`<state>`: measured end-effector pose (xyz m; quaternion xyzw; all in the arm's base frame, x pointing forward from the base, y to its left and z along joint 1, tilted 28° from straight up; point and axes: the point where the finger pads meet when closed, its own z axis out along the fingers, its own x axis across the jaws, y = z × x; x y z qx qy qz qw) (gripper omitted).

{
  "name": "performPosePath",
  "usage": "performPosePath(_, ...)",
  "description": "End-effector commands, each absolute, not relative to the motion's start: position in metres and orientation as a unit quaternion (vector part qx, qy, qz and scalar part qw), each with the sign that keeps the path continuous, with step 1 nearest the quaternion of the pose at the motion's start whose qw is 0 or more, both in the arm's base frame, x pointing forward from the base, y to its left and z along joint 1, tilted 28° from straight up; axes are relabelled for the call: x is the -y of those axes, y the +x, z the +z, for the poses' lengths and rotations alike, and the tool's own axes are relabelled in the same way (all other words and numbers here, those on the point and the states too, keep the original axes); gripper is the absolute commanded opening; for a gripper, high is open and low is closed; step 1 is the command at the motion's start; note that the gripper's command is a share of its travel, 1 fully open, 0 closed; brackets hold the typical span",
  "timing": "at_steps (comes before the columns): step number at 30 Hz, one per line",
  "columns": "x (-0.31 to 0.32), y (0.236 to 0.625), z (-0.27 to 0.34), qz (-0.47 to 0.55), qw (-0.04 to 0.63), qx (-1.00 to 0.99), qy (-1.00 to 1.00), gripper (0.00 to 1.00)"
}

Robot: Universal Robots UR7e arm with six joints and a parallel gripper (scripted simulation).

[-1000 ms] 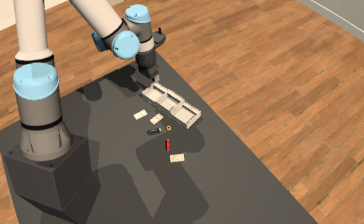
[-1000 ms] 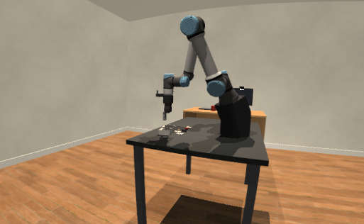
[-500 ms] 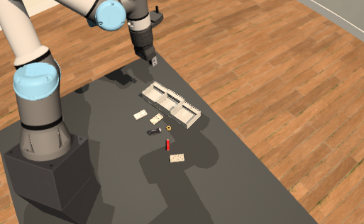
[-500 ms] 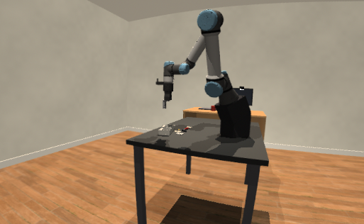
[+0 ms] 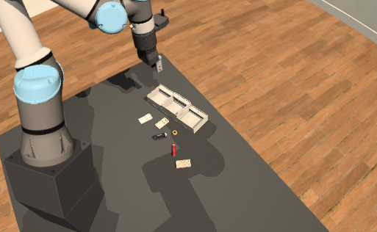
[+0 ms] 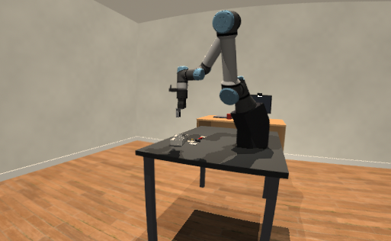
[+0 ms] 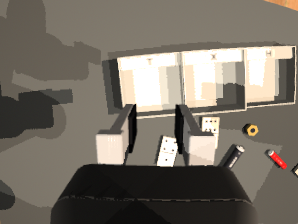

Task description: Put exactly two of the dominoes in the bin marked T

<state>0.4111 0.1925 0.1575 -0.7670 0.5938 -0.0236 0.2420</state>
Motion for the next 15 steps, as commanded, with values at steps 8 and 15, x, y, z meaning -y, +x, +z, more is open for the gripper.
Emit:
performPosePath(8, -0.195, 0.382, 0.068, -0.002, 0.243, -0.664, -0.708, 0.79)
performPosePath(15, -0.196, 0.369, 0.028, -0.002, 0.243, -0.664, -0.708, 0.79)
